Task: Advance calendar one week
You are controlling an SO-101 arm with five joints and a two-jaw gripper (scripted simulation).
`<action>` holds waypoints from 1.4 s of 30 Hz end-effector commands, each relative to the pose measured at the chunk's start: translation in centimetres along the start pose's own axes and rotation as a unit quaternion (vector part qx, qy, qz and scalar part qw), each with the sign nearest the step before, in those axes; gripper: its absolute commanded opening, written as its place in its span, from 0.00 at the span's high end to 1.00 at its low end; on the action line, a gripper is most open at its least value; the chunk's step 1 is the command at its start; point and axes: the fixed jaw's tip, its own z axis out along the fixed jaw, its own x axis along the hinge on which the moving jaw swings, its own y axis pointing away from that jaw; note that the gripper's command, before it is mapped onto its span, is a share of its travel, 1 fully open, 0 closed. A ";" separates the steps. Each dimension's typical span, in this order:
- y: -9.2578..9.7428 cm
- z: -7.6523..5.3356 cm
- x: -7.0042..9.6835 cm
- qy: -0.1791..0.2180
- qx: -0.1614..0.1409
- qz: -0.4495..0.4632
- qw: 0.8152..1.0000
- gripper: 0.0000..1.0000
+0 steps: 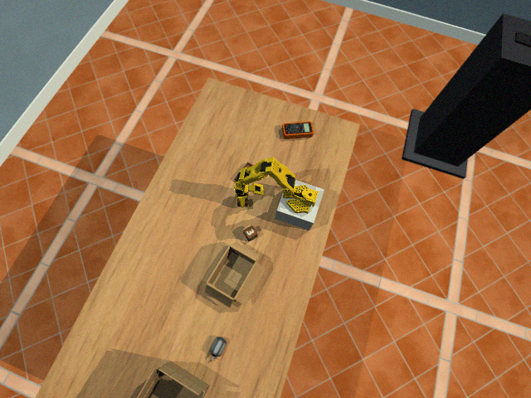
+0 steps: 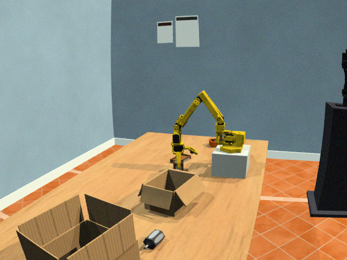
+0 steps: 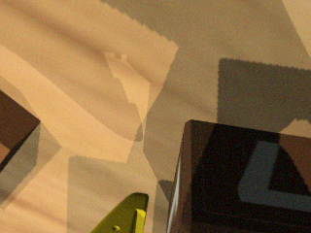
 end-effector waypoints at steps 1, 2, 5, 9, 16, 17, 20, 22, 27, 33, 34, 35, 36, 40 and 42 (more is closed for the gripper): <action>0.0 0.1 0.2 0.004 0.000 -0.001 1.000 0.67; 0.0 0.1 0.2 0.004 0.000 -0.001 1.000 0.67; -0.1 0.1 0.2 0.004 0.000 -0.001 1.000 0.68; -0.2 0.1 0.2 0.004 0.000 -0.001 1.000 0.70; -0.3 0.1 0.2 0.004 0.000 -0.001 1.000 0.72; -0.3 0.1 0.2 0.004 0.000 -0.001 1.000 0.72; -0.4 0.1 0.2 0.004 0.000 -0.001 1.000 0.72; -0.4 0.1 0.2 0.004 0.000 -0.001 1.000 0.73; -0.4 0.1 0.2 0.004 0.000 -0.001 1.000 0.73; -0.4 0.1 0.2 0.004 0.000 -0.001 1.000 0.73; -0.4 0.1 0.2 0.004 0.000 -0.001 1.000 0.73; -0.4 0.1 0.2 0.004 0.000 -0.001 1.000 0.73; -0.4 0.1 0.2 0.004 0.000 -0.001 1.000 0.73; -0.4 0.1 0.2 0.004 0.000 -0.001 1.000 0.75; -0.4 0.1 0.2 0.004 0.000 -0.001 1.000 0.77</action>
